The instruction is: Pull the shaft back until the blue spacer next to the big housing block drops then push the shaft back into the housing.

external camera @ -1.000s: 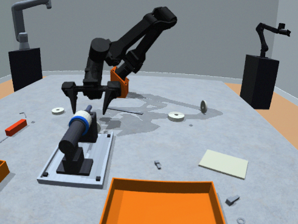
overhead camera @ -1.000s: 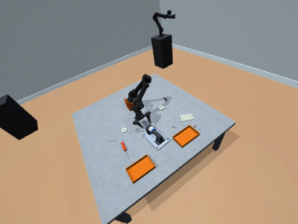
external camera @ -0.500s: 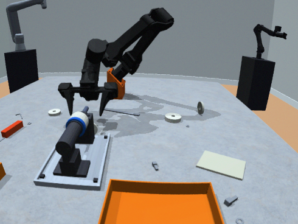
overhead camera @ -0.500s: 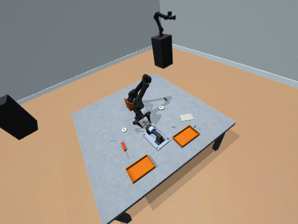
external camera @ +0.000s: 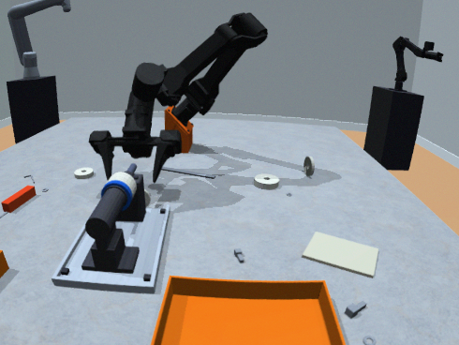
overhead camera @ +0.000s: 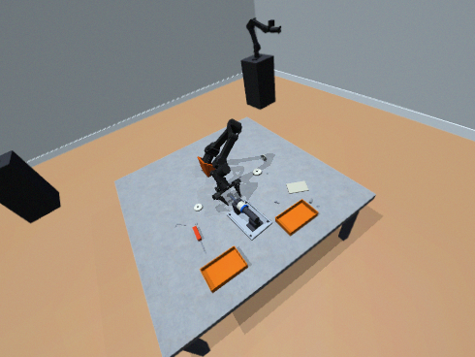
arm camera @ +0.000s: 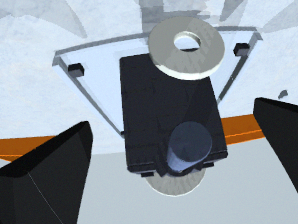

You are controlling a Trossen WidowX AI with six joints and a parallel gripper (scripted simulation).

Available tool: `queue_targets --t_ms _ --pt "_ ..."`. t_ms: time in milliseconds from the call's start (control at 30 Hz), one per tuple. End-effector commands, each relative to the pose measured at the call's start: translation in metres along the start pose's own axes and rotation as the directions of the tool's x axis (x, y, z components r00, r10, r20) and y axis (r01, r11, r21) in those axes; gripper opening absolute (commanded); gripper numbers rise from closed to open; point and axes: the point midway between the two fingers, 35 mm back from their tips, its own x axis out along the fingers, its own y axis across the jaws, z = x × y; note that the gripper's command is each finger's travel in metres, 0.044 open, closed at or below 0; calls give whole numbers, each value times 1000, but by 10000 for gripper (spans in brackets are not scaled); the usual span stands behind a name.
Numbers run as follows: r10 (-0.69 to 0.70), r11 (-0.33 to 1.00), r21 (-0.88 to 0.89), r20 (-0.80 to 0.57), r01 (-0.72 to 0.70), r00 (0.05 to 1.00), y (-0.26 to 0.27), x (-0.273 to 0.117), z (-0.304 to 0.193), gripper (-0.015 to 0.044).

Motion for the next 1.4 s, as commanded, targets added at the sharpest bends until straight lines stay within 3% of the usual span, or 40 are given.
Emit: queue_targets --t_ms 0,1133,1367 --pt "0 1000 -3 -6 0 1000 0 6 -3 440" --pt "0 1000 -3 -6 0 1000 0 12 -5 440" --pt "-2 1000 -4 -3 2 1000 0 11 -2 256"
